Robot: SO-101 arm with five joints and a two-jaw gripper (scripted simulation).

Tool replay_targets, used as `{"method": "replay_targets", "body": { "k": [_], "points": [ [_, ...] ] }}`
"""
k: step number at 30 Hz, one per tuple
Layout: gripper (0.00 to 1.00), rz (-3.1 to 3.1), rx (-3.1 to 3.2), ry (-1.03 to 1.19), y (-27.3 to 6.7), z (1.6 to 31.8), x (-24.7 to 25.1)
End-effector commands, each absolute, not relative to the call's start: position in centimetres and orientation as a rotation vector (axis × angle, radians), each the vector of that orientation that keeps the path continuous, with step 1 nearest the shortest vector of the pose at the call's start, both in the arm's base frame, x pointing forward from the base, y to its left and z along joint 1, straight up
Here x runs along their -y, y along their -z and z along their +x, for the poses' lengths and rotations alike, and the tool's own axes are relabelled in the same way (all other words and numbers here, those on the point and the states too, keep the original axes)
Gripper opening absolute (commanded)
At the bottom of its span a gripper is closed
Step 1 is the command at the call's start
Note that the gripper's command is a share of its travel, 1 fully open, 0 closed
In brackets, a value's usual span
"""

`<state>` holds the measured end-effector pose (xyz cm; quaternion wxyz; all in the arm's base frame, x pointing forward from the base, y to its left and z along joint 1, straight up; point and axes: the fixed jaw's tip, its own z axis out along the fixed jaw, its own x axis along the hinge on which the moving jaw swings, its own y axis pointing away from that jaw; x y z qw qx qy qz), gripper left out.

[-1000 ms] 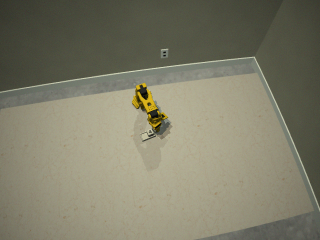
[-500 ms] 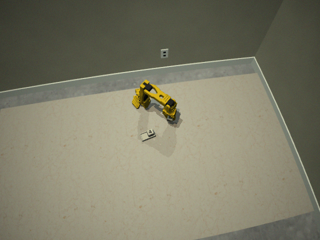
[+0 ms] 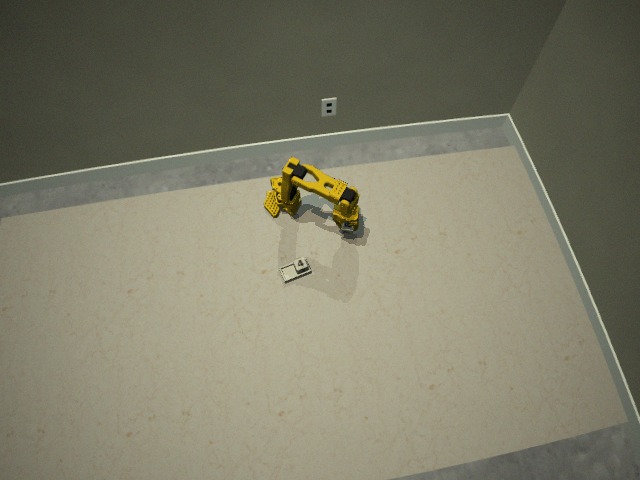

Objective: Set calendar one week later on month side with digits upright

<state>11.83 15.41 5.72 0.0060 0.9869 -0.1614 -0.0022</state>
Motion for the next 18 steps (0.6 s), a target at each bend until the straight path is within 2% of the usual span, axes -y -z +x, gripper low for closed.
{"method": "replay_targets", "body": {
  "k": [1,18],
  "points": [
    [0.00,3.126,0.514,-0.022,-6.27,11.91,-15.80],
    [0.00,3.138,0.488,-0.027,-6.25,11.61,-15.86]
  ]
}}
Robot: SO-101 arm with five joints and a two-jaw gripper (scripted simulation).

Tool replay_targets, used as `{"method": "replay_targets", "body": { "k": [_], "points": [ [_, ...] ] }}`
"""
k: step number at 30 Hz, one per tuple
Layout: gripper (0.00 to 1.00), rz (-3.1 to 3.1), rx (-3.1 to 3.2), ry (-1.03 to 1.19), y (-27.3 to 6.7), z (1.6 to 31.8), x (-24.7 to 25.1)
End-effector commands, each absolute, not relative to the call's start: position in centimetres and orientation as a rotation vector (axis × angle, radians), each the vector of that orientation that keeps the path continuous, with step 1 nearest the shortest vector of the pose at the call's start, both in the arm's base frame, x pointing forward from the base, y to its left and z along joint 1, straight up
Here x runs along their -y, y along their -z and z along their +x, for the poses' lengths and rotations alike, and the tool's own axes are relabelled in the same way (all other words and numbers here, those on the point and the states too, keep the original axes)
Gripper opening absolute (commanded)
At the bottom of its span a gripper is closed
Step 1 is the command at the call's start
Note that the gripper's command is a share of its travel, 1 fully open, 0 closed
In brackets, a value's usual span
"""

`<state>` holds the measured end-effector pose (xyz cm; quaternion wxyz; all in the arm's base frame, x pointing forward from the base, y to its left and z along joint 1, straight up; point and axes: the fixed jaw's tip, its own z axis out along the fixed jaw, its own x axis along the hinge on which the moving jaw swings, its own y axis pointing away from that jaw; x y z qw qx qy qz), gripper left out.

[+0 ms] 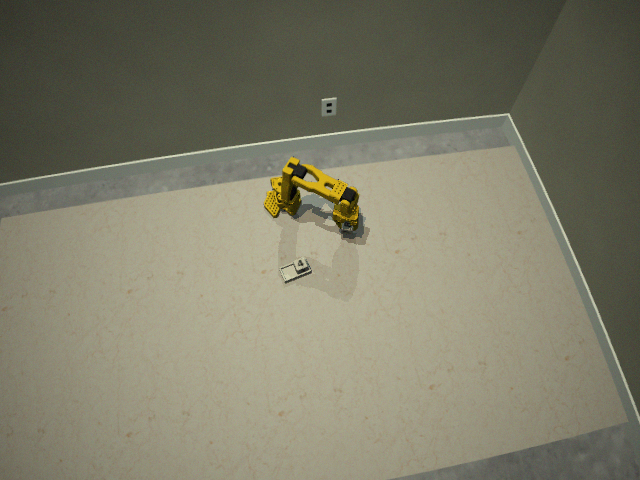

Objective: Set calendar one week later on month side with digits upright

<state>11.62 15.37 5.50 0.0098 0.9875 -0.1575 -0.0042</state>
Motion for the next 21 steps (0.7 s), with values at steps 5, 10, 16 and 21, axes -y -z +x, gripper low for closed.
{"method": "replay_targets", "body": {
  "k": [5,10,16,21],
  "points": [
    [0.00,3.138,0.488,-0.027,-6.25,11.61,-15.86],
    [0.00,3.138,0.488,-0.027,-6.25,11.61,-15.86],
    [0.00,3.138,0.488,-0.027,-6.24,11.61,-15.87],
    [0.00,3.138,0.488,-0.027,-5.99,11.62,-15.87]
  ]
}}
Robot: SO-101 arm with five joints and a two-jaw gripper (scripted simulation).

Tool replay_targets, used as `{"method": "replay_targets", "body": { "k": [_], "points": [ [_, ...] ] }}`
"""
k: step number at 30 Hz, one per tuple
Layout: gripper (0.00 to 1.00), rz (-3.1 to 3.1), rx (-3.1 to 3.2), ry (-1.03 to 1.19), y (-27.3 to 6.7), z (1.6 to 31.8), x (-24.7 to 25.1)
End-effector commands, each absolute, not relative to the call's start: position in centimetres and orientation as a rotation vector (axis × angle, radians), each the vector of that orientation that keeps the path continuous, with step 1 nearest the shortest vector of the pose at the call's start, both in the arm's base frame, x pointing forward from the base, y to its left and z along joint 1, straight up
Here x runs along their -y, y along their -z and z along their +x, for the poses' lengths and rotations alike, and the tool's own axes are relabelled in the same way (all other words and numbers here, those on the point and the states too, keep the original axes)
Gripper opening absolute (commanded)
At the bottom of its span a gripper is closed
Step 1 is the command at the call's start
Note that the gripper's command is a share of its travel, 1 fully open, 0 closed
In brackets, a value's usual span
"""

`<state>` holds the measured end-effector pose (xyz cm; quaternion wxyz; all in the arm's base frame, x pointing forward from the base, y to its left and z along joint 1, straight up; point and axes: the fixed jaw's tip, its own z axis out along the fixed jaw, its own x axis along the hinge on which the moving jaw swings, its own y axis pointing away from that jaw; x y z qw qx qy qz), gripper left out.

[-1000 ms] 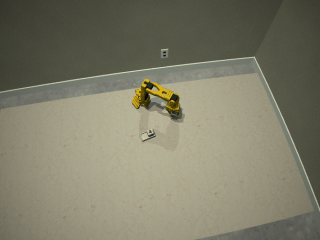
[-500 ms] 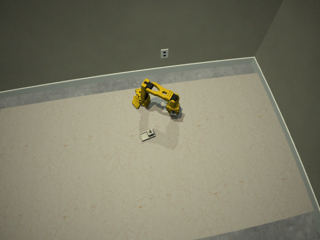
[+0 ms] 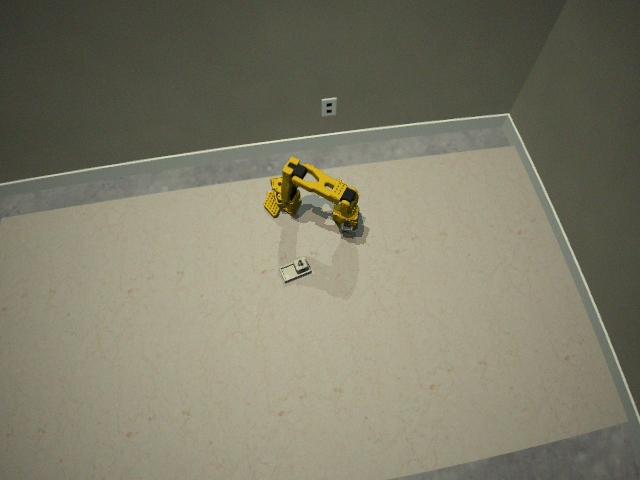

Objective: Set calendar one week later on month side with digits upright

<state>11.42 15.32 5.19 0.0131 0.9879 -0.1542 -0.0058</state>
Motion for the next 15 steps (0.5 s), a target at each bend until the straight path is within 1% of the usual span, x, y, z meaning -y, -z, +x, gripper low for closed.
{"method": "replay_targets", "body": {
  "k": [1,15],
  "points": [
    [0.00,3.138,0.488,-0.027,-5.91,11.62,-15.87],
    [0.00,3.138,0.488,-0.027,-5.52,11.62,-15.88]
  ]
}}
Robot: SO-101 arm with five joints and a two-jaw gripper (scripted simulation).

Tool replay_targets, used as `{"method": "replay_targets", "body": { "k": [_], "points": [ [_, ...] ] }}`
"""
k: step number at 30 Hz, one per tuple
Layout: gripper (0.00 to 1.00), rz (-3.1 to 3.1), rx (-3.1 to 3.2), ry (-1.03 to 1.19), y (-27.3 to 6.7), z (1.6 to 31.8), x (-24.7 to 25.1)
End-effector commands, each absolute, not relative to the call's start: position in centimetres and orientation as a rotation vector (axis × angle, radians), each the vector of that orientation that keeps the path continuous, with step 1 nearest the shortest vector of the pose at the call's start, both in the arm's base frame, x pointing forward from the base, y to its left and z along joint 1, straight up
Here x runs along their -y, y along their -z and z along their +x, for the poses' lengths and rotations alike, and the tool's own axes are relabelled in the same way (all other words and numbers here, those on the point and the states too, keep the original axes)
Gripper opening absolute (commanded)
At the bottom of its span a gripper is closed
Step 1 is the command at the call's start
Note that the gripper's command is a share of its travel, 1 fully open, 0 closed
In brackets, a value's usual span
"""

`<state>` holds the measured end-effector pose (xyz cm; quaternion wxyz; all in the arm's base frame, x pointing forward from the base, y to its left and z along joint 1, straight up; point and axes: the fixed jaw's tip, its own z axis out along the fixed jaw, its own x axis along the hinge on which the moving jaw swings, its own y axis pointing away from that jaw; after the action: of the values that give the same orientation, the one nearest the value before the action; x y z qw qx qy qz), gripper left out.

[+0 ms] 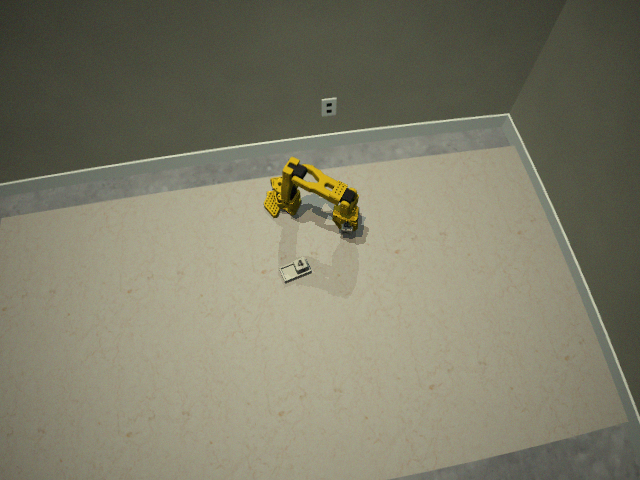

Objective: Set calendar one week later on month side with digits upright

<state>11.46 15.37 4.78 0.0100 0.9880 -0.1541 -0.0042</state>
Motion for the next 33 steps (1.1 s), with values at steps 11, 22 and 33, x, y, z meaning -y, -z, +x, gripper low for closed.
{"method": "replay_targets", "body": {
  "k": [11,22,33],
  "points": [
    [0.00,3.138,0.488,-0.027,-5.1,11.6,-15.9],
    [0.00,3.138,0.488,-0.027,-4.6,11.6,-15.9],
    [0.00,3.138,0.488,-0.027,-4.4,11.6,-15.9]
  ]
}}
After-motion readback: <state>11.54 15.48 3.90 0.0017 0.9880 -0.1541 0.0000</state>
